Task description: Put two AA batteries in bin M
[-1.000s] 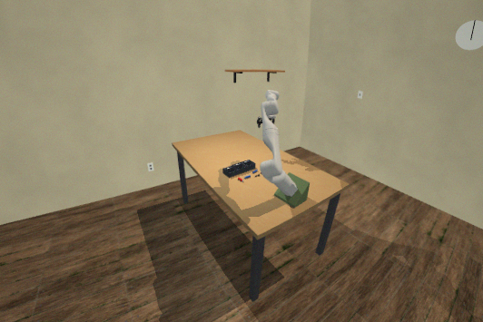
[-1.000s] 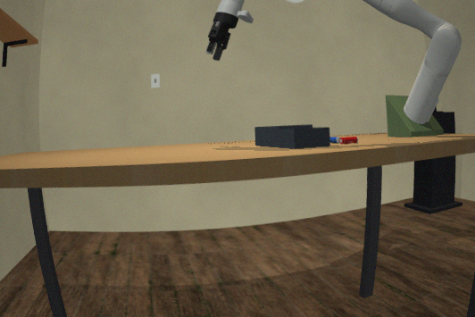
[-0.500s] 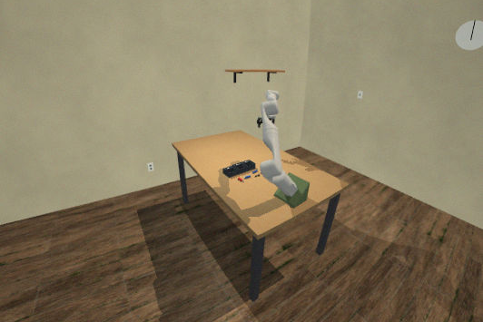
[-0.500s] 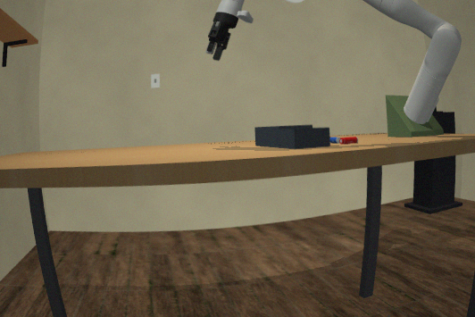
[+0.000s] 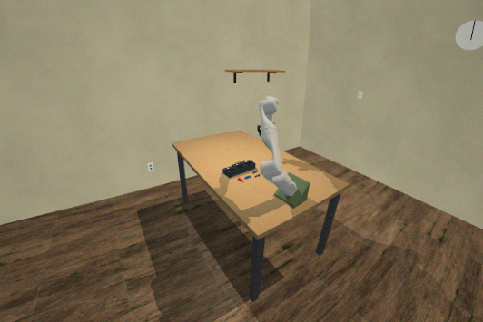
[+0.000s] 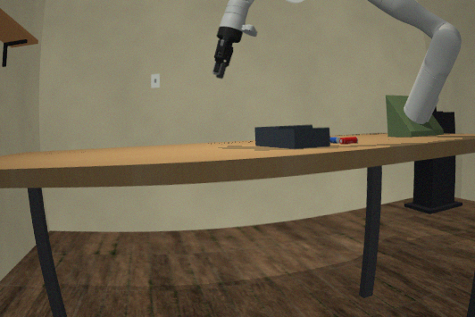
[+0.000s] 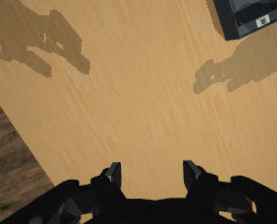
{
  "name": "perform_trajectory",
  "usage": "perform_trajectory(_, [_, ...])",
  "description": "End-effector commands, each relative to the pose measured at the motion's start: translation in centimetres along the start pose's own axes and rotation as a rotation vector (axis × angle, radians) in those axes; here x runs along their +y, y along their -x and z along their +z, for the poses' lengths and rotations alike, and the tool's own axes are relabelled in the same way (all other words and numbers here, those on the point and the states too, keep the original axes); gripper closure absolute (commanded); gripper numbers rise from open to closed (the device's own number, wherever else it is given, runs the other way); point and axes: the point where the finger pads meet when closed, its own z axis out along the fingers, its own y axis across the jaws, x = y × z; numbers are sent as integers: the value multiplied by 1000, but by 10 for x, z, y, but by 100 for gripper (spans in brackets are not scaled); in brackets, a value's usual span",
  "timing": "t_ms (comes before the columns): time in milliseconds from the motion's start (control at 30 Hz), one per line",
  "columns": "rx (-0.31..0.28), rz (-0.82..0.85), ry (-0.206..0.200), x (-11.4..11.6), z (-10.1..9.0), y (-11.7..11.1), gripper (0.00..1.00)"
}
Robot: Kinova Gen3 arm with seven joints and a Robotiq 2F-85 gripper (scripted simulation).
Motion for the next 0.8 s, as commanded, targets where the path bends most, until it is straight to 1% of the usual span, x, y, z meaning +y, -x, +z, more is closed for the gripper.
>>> perform_trajectory(0, [12, -36, -6, 18, -14, -8, 91])
perform_trajectory(33, [12, -36, -6, 23, -16, -14, 91])
perform_trajectory(100, [12, -36, -6, 23, -16, -14, 91])
perform_trajectory(133, [42, -72, -7, 28, -18, -20, 91])
perform_trajectory(200, [42, -72, -7, 38, -22, -33, 91])
perform_trajectory(267, [42, -72, -7, 39, -22, -33, 91])
perform_trajectory(300, [72, -107, -8, 43, -24, -40, 91])
perform_trajectory(367, [72, -107, -8, 53, -28, -53, 91])
perform_trajectory(433, [73, -107, -8, 54, -29, -54, 91])
perform_trajectory(467, [103, -141, -9, 58, -30, -61, 91])
perform_trajectory(533, [103, -140, -9, 67, -34, -74, 91])
perform_trajectory(667, [103, -140, -9, 68, -35, -76, 91])
perform_trajectory(700, [132, -173, -9, 72, -37, -83, 91])
perform_trajectory(767, [132, -173, -9, 80, -40, -97, 91])
